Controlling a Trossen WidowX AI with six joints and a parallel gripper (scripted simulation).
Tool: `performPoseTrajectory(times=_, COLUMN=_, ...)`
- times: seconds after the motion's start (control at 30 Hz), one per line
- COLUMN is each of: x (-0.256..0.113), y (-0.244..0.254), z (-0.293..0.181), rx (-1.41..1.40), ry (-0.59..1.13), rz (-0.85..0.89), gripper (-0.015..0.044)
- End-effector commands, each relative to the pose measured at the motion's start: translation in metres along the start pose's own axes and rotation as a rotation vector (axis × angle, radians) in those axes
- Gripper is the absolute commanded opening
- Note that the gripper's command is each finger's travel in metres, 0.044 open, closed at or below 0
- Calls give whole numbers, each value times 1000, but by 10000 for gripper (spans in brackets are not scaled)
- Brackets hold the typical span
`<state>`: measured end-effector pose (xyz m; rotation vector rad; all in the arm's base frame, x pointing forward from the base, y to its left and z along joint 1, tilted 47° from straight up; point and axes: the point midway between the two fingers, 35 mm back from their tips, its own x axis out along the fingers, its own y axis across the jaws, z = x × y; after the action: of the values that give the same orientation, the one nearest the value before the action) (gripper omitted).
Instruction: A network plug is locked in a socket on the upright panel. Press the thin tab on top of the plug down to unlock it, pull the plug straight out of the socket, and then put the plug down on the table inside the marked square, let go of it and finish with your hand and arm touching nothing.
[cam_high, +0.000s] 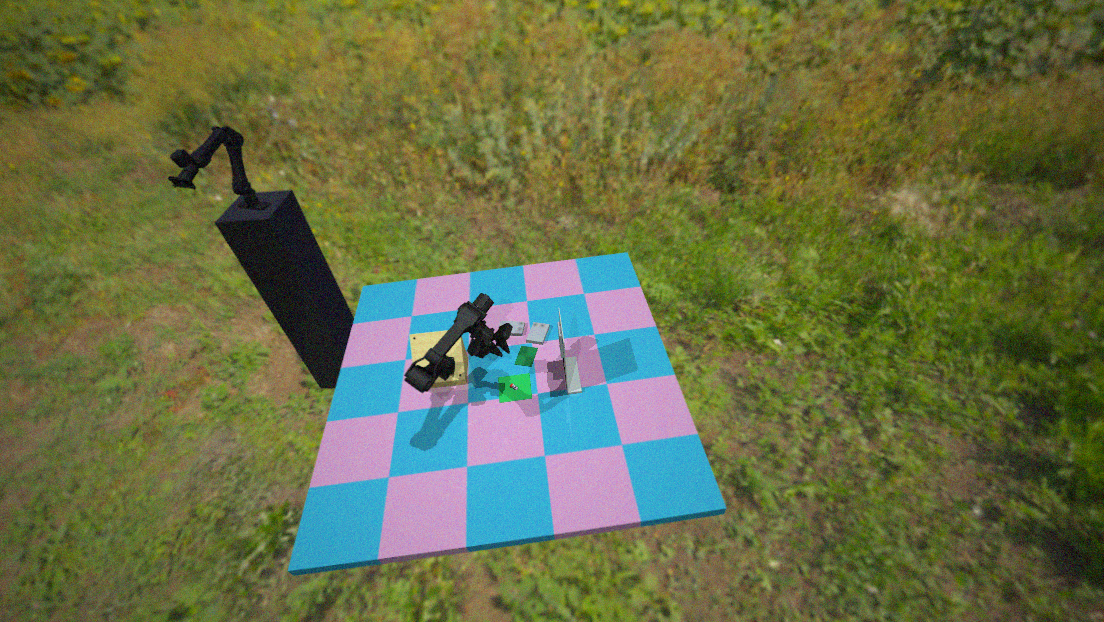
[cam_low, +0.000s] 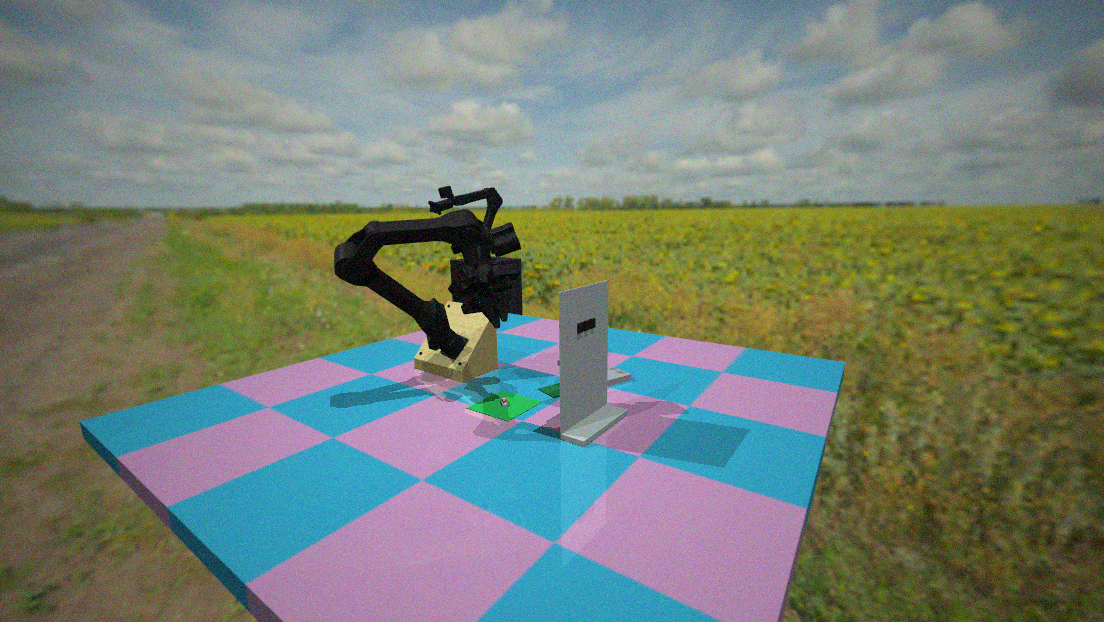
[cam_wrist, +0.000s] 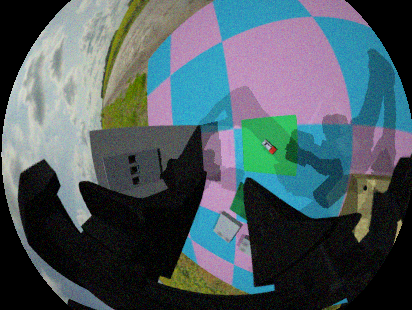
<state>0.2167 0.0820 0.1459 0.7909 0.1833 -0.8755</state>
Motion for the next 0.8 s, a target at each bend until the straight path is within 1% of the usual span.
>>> performPoseTrajectory(times=0.0, x=-11, y=7, z=0, rx=-1, ry=5, rz=1, gripper=156)
performPoseTrajectory(times=0.43, x=-40, y=23, z=5, rx=-18, ry=-2, rz=11, gripper=156)
performPoseTrajectory(times=0.77, x=-40, y=23, z=5, rx=-18, ry=-2, rz=11, gripper=419)
